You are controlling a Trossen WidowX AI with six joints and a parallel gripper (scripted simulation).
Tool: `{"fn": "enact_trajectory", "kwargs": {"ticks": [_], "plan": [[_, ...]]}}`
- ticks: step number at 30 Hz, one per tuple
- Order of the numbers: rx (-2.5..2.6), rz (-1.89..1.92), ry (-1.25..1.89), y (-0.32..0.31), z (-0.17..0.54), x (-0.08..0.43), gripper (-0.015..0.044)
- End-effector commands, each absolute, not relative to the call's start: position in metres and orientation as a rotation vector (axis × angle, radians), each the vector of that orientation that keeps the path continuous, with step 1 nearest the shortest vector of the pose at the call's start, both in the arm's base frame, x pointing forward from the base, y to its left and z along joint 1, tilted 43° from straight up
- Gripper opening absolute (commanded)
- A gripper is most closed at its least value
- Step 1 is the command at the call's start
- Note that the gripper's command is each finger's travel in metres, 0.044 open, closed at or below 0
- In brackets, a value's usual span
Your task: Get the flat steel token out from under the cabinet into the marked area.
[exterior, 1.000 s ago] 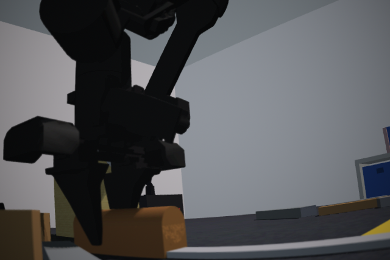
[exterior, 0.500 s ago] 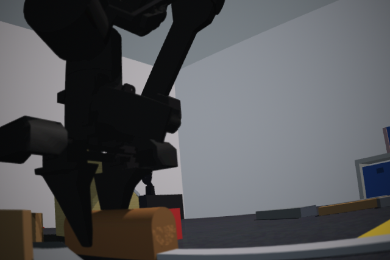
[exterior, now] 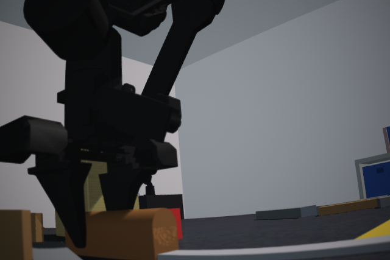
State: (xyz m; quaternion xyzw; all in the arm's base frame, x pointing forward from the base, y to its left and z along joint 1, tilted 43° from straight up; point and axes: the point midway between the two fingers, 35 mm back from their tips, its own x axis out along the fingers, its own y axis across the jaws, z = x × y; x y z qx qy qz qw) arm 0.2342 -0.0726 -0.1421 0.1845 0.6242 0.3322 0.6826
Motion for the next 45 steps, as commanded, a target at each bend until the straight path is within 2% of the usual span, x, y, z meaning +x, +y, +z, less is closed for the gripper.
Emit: {"fn": "enact_trajectory", "kwargs": {"ticks": [1, 17, 22, 30, 33, 45], "plan": [[0.401, 0.734, 1.406, -0.073, -0.142, 0.234, 0.0270], [0.403, 0.732, 1.407, -0.070, -0.144, 0.230, 0.0270], [0.398, 0.736, 1.396, -0.072, -0.143, 0.235, 0.0139], [0.398, 0.736, 1.396, -0.072, -0.143, 0.235, 0.0085], [0.398, 0.736, 1.396, -0.072, -0.143, 0.235, 0.0006], [0.398, 0.737, 1.399, -0.070, -0.141, 0.247, 0.0000]]}}
